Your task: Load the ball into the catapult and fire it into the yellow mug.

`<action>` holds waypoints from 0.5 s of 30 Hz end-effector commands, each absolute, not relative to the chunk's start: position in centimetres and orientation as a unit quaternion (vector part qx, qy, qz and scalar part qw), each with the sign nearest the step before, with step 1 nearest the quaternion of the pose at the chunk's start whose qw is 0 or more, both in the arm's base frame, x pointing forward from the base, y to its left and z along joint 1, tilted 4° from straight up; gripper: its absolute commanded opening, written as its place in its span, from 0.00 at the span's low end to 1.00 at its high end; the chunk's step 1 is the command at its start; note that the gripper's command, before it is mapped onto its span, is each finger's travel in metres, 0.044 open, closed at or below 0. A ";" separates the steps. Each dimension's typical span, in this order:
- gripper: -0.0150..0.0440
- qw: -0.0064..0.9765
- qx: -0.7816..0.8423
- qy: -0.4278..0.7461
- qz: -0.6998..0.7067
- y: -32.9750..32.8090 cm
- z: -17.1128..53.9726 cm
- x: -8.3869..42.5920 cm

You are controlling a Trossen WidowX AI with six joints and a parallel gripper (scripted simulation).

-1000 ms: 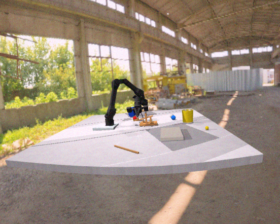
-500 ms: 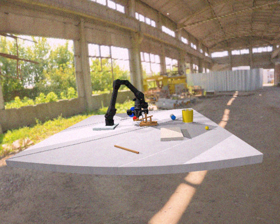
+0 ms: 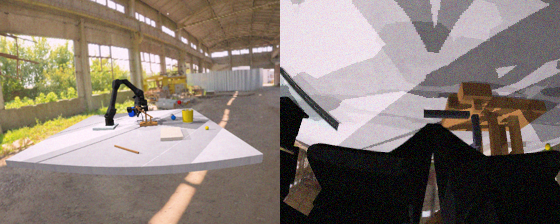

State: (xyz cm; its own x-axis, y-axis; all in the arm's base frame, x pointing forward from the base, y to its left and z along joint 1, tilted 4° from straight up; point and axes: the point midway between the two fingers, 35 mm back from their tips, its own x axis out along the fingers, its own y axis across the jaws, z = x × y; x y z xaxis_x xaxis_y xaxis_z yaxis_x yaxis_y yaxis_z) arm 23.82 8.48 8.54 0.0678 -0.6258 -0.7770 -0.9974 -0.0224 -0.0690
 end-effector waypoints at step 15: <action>0.70 0.488 -0.589 0.589 0.260 11.7 15.9 27.4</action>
State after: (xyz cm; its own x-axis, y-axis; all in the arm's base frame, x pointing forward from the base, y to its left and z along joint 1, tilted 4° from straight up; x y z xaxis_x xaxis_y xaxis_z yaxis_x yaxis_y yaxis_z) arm 25.98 11.43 15.53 0.1635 -0.4801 -0.8619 -0.9684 0.0888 -0.2332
